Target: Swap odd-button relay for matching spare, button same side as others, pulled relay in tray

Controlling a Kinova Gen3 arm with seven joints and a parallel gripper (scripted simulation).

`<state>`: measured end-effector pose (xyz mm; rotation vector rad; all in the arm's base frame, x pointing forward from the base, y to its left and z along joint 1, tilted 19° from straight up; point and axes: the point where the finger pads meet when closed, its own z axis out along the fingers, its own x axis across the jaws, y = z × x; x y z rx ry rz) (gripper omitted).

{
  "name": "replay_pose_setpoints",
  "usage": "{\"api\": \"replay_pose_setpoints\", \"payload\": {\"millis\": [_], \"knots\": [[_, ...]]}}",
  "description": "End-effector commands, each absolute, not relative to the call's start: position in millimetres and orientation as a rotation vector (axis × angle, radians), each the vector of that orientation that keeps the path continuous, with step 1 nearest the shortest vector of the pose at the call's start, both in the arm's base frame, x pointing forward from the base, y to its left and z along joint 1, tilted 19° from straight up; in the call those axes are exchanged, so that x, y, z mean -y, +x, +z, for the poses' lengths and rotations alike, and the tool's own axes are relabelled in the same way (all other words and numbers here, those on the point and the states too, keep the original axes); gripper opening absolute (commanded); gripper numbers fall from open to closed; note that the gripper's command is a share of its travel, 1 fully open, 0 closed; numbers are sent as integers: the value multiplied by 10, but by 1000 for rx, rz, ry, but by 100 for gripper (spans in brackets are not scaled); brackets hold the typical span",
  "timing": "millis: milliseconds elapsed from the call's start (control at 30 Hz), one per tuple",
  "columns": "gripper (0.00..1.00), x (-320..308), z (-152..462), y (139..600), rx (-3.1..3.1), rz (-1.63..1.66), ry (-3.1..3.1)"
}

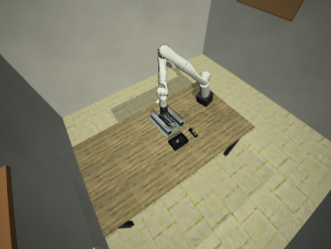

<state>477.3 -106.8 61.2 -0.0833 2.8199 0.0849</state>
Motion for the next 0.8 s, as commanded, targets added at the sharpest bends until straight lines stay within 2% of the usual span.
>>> {"api": "replay_pose_setpoints", "payload": {"millis": [0, 767], "knots": [[0, 1055, 609, 4777, -2819, 86, -86], [0, 1033, 602, 4777, -2820, 88, -89]]}}
